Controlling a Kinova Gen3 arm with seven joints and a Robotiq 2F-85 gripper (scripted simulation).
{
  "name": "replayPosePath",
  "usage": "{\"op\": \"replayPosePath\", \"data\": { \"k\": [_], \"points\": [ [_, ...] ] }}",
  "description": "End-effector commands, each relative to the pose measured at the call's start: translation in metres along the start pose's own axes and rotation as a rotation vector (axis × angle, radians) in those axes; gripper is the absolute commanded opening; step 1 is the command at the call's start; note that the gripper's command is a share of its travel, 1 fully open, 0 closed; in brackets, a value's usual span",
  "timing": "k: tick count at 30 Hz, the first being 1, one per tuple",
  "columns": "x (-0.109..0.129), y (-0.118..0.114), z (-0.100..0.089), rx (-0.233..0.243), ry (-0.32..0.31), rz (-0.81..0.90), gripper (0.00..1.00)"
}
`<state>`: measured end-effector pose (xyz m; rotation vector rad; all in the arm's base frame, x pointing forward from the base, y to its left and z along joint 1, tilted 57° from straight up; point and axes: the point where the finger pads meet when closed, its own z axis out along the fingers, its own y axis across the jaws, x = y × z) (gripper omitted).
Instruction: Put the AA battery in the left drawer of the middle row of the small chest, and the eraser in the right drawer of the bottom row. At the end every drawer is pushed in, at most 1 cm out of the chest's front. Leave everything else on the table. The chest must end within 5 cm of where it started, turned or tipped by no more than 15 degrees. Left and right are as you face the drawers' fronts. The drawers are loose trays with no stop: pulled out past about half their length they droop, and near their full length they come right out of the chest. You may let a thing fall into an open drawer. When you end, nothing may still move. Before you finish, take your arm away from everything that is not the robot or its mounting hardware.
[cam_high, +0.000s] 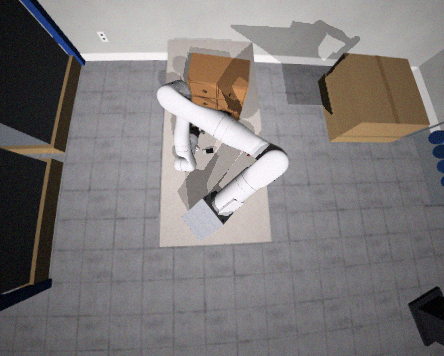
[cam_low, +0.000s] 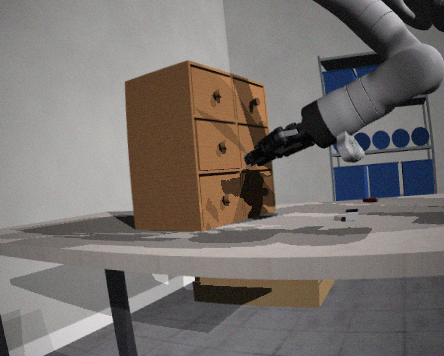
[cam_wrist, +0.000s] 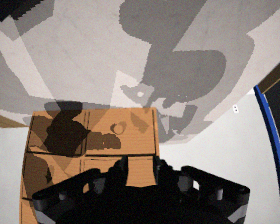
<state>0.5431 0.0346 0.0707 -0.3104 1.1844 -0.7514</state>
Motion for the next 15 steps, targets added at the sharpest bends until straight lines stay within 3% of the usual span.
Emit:
{"op": "replayPosePath", "data": {
  "k": [1, 15],
  "points": [
    [0.002, -0.007, 0.002, 0.003, 0.002, -0.005, 0.33],
    [0.008, -0.031, 0.011, 0.003, 0.002, -0.005, 0.33]
  ]
}}
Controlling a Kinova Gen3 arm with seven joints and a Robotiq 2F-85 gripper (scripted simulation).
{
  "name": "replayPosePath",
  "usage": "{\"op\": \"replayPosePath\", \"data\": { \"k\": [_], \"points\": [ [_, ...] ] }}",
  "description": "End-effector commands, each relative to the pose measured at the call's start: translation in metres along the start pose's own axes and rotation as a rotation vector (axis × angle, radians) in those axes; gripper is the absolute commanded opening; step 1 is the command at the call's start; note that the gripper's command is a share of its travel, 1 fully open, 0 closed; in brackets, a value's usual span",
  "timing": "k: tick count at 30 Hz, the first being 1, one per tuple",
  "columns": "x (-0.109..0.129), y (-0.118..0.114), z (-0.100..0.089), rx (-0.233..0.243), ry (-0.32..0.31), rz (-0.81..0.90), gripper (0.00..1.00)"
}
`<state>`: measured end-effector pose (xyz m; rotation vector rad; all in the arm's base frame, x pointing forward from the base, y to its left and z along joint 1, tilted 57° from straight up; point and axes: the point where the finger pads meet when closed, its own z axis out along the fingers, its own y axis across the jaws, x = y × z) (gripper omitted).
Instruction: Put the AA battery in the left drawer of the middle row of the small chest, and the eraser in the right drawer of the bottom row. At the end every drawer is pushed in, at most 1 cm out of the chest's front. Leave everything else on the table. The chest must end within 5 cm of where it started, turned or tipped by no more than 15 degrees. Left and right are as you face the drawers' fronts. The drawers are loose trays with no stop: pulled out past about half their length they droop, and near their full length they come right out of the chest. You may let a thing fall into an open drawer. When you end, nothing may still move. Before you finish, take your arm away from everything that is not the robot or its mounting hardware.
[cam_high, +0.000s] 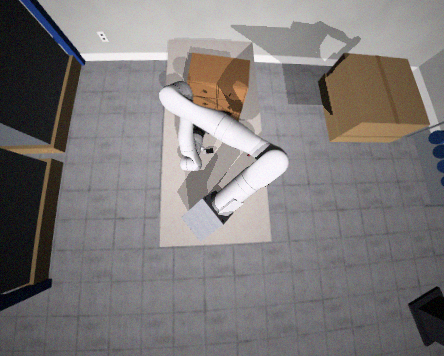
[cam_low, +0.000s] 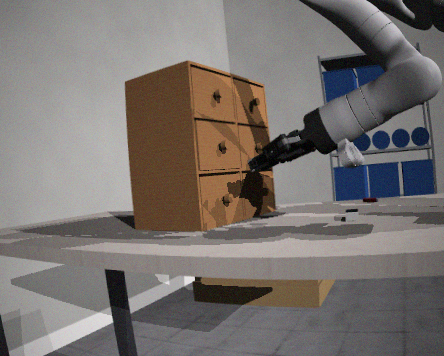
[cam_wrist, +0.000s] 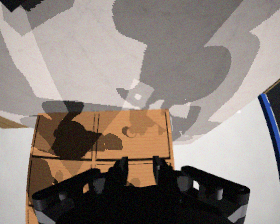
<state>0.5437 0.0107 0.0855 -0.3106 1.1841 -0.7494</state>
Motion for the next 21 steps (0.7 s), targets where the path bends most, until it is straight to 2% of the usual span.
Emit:
{"op": "replayPosePath", "data": {
  "k": [1, 21],
  "points": [
    [0.003, -0.008, 0.002, 0.004, 0.003, -0.007, 0.33],
    [0.011, -0.045, 0.016, 0.004, 0.003, -0.007, 0.33]
  ]
}}
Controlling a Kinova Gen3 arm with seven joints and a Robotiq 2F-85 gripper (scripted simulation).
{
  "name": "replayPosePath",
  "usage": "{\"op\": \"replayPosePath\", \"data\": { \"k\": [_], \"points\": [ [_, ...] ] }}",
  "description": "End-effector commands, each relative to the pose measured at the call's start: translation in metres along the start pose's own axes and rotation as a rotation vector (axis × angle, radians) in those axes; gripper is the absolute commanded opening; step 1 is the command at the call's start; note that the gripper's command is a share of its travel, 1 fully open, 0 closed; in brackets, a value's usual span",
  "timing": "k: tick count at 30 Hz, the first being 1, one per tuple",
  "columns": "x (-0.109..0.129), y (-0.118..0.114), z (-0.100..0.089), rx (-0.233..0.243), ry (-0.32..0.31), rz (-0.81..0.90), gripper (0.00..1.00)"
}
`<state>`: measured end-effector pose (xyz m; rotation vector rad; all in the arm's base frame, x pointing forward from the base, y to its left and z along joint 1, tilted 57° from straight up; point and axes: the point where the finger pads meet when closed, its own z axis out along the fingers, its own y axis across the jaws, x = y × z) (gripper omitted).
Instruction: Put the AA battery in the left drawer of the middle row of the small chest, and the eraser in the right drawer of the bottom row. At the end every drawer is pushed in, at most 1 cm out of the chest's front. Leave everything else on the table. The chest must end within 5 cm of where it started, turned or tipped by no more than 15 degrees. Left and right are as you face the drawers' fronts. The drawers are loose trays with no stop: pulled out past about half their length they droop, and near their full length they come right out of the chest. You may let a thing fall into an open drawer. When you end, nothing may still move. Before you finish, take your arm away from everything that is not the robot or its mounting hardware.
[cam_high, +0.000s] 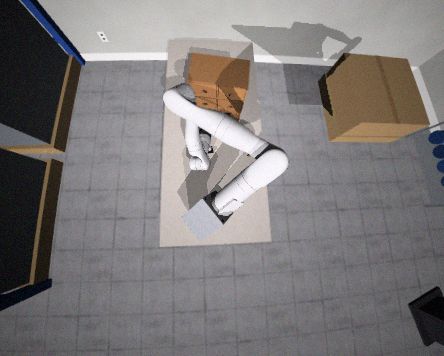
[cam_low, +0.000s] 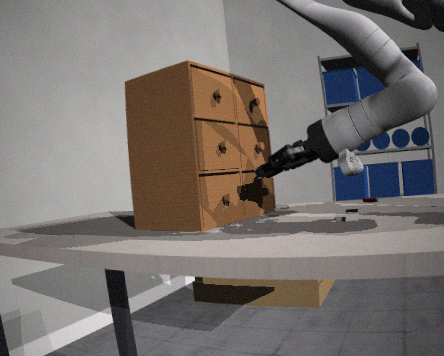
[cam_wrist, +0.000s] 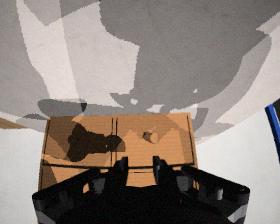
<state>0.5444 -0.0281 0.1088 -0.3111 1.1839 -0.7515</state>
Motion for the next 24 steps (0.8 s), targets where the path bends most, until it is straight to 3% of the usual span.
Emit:
{"op": "replayPosePath", "data": {
  "k": [1, 24],
  "points": [
    [0.002, -0.003, 0.0, 0.003, 0.003, -0.005, 0.33],
    [0.012, -0.048, 0.017, 0.003, 0.003, -0.005, 0.33]
  ]
}}
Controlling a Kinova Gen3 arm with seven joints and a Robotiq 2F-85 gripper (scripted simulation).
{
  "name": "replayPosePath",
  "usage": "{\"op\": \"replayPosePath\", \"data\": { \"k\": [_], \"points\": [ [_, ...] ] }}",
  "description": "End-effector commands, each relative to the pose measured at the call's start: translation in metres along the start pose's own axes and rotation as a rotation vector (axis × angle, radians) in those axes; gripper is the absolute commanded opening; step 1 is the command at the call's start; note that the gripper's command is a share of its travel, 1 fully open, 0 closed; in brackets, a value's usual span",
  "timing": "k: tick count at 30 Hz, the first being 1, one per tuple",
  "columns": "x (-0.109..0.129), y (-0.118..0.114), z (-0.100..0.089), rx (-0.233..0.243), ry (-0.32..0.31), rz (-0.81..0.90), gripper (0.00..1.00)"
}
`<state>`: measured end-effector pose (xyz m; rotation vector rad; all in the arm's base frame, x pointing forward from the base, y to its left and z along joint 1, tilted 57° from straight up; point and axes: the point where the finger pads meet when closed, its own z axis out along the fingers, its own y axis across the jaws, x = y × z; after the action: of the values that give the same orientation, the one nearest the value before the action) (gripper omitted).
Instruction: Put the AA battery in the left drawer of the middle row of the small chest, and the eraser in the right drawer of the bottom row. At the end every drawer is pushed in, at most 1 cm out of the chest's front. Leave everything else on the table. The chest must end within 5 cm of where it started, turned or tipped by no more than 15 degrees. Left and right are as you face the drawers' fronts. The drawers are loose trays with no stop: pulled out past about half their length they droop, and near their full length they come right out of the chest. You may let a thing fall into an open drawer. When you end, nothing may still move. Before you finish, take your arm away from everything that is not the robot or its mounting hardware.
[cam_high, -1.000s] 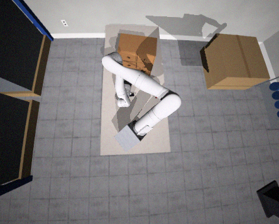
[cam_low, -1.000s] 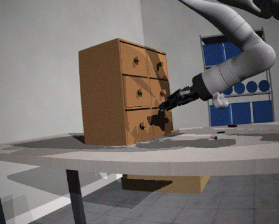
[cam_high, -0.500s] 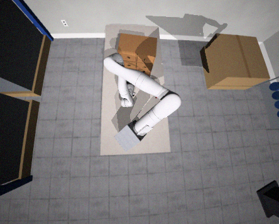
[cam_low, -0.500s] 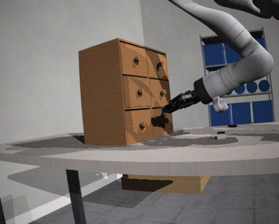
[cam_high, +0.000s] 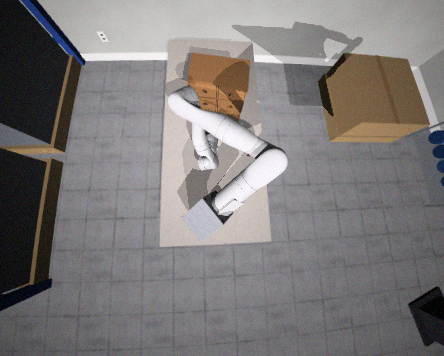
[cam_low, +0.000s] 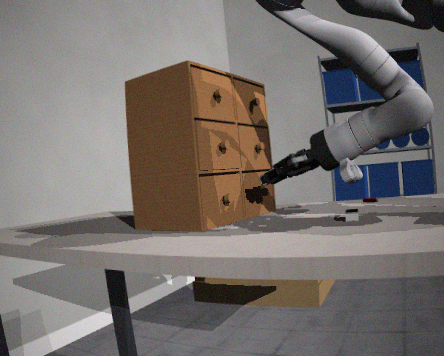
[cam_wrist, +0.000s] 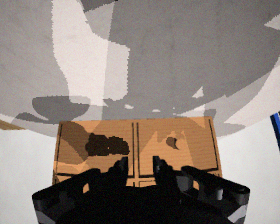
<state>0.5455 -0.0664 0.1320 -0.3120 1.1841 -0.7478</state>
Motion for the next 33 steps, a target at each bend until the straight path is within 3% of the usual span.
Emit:
{"op": "replayPosePath", "data": {
  "k": [1, 33],
  "points": [
    [0.003, -0.009, 0.002, 0.005, 0.004, -0.007, 0.33],
    [0.015, -0.059, 0.02, 0.005, 0.004, -0.007, 0.33]
  ]
}}
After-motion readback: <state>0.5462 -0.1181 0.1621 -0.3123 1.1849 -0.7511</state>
